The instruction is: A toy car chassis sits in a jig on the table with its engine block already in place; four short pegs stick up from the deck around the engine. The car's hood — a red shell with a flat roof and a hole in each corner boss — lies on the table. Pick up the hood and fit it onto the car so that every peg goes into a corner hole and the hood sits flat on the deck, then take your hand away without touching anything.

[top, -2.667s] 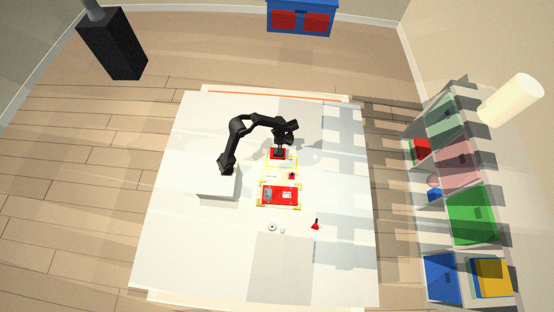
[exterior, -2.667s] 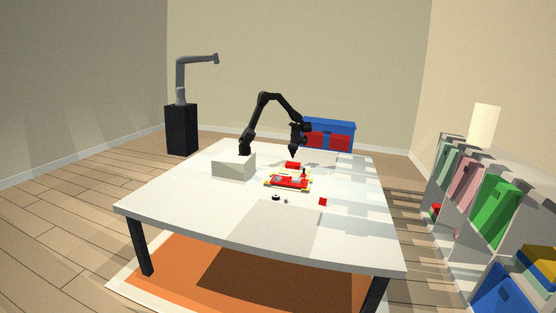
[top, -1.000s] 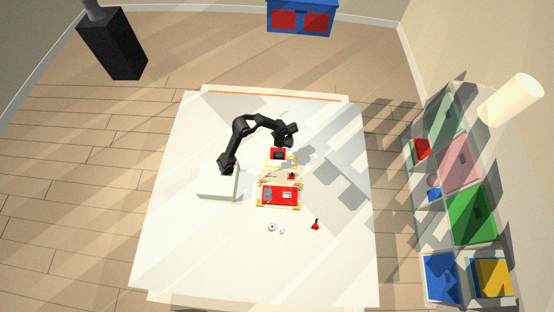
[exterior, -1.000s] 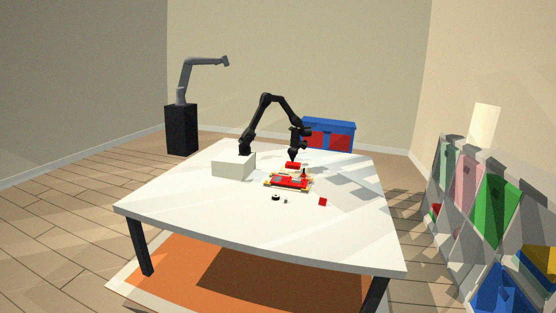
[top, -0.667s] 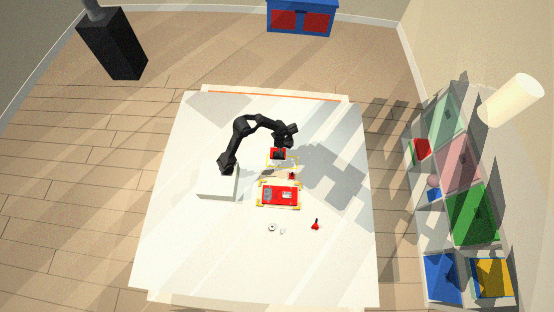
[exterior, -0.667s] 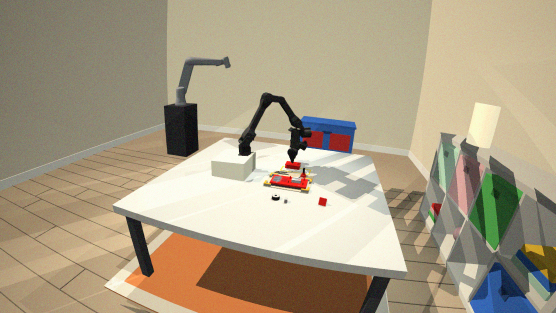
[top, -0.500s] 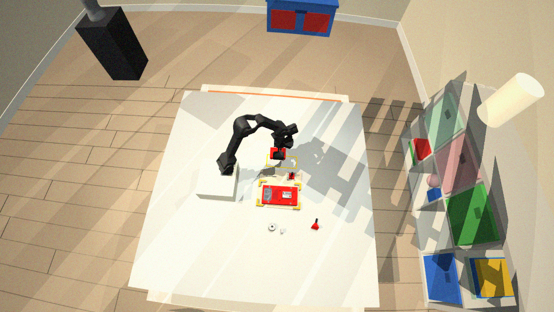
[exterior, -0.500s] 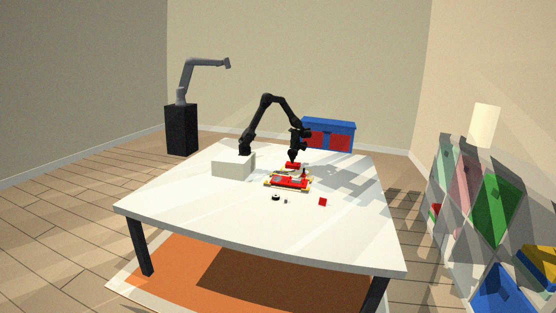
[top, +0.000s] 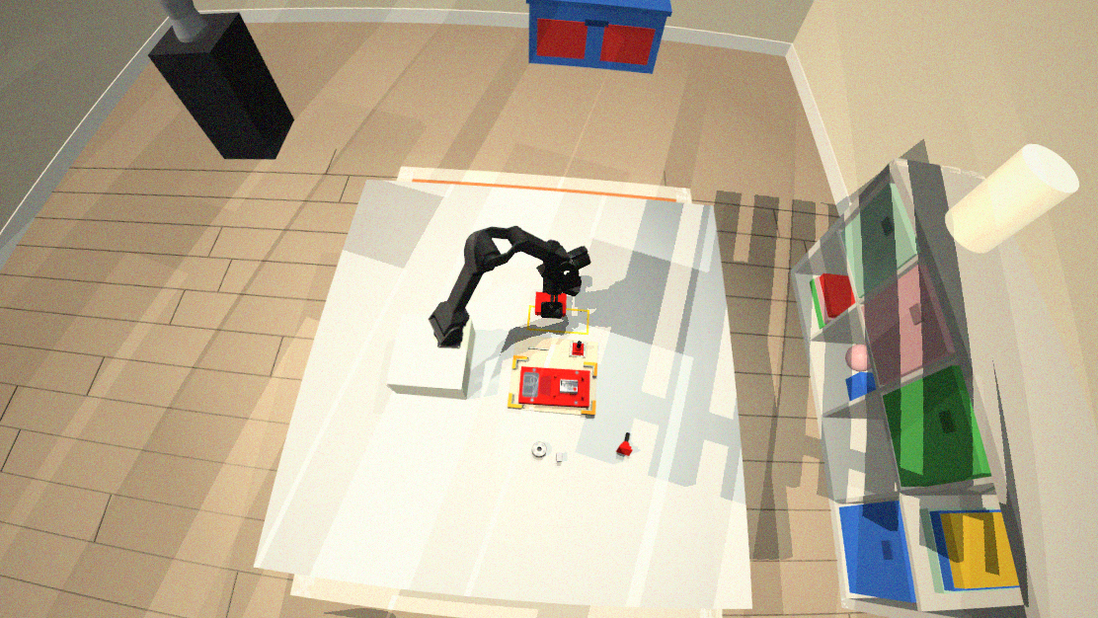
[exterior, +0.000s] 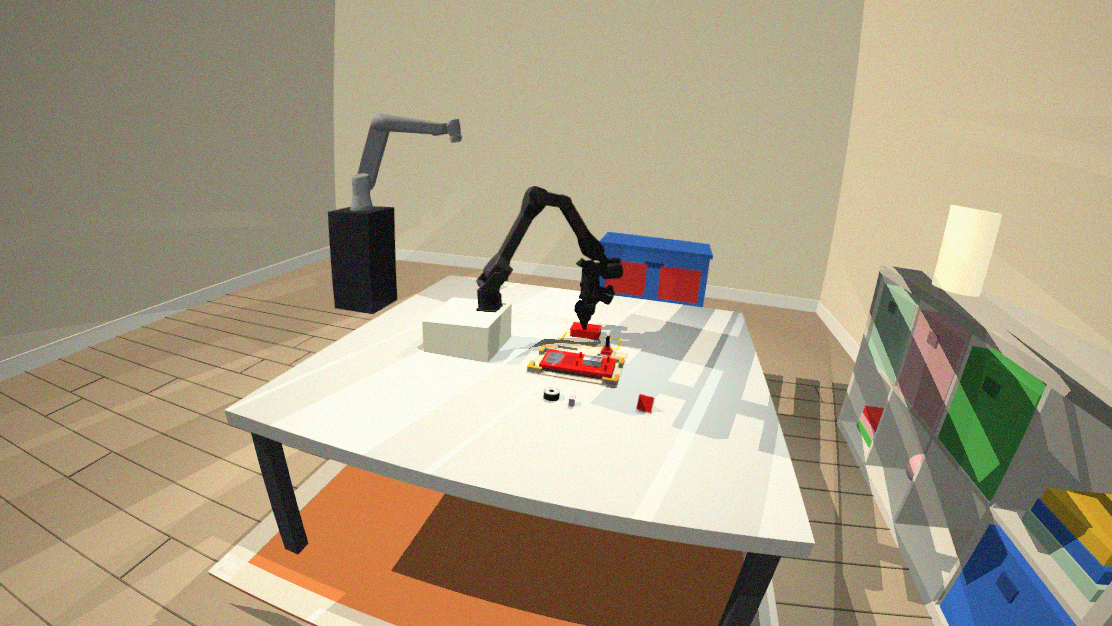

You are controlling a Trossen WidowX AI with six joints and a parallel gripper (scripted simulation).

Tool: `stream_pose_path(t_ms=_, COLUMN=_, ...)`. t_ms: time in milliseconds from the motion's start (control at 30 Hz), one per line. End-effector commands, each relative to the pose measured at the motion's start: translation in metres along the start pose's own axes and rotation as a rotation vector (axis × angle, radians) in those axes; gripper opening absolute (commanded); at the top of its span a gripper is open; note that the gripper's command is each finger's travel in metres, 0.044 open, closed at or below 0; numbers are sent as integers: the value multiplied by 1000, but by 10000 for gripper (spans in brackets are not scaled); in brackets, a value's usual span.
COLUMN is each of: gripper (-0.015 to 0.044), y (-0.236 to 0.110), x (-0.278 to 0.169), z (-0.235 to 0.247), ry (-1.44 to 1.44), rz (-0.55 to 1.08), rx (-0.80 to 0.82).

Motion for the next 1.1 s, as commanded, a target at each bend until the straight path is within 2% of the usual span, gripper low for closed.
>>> stream_pose_path(t_ms=0, gripper=440, y=3, x=0, z=0, ry=3, rz=5, rx=3)
stream_pose_path(t_ms=1067, gripper=440, y=18, x=-1, z=0, ry=3, rz=5, rx=3)
Point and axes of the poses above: the point midway between the two fingers, 35 mm back from their tips, its own y axis out along the fingers, its own z axis across the jaws, x = y × z, the point moved 8 cm from there along -y, back along the fingers, and after that the axes turned 8 degrees about y, right-handed, at the moved point
